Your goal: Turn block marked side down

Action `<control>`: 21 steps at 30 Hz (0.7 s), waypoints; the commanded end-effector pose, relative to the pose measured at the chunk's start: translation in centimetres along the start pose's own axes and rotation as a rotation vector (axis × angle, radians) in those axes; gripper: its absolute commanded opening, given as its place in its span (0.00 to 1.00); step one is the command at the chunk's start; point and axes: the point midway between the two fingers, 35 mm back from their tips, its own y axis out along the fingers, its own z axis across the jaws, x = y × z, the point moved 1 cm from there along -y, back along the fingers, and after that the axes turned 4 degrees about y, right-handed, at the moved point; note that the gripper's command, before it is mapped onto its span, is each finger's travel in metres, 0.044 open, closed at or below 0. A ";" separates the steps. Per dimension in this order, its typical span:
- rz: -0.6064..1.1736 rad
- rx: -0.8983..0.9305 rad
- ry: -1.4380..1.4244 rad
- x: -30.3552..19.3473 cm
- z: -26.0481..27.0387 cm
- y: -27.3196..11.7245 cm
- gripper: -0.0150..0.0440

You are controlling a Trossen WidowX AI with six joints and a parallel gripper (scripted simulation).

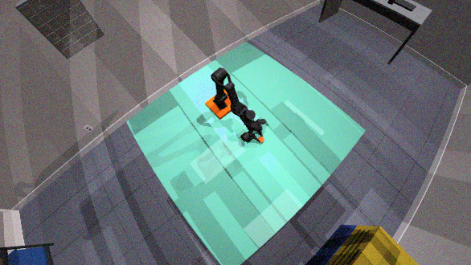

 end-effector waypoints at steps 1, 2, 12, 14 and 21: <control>-0.044 -0.001 -0.005 -0.4 -0.1 -0.5 0.25; -0.056 -0.001 -0.005 -0.5 -0.2 -0.6 0.25; -0.092 0.002 -0.005 -0.3 -0.2 -1.0 0.25; -0.092 0.002 -0.005 -0.3 -0.2 -1.0 0.25; -0.092 0.002 -0.005 -0.3 -0.2 -1.0 0.25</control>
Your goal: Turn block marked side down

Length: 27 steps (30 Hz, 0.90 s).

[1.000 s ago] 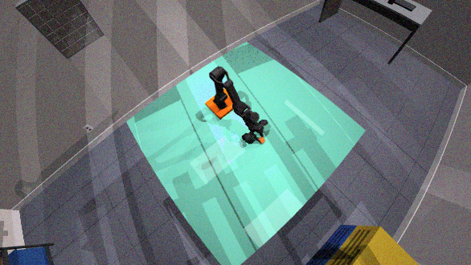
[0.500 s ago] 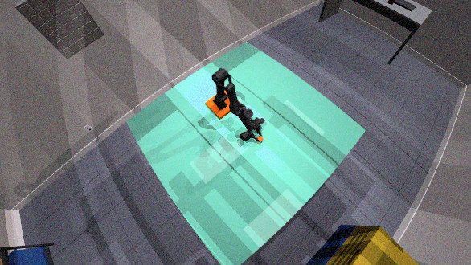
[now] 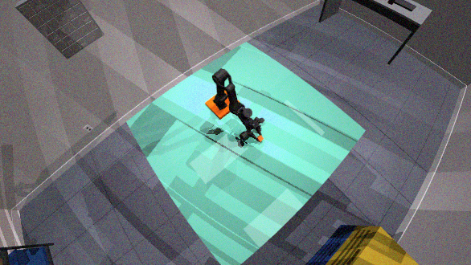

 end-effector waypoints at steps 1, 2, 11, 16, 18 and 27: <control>-0.002 -0.003 -0.005 0.0 0.0 0.0 0.30; -0.002 -0.003 -0.005 0.0 0.0 0.0 0.34; -0.002 -0.003 -0.005 0.0 0.0 0.0 0.74; -0.002 -0.003 -0.005 0.0 0.0 0.0 0.97; -0.002 -0.003 -0.005 0.0 0.0 0.0 1.00; -0.002 -0.003 -0.005 0.0 0.0 0.0 1.00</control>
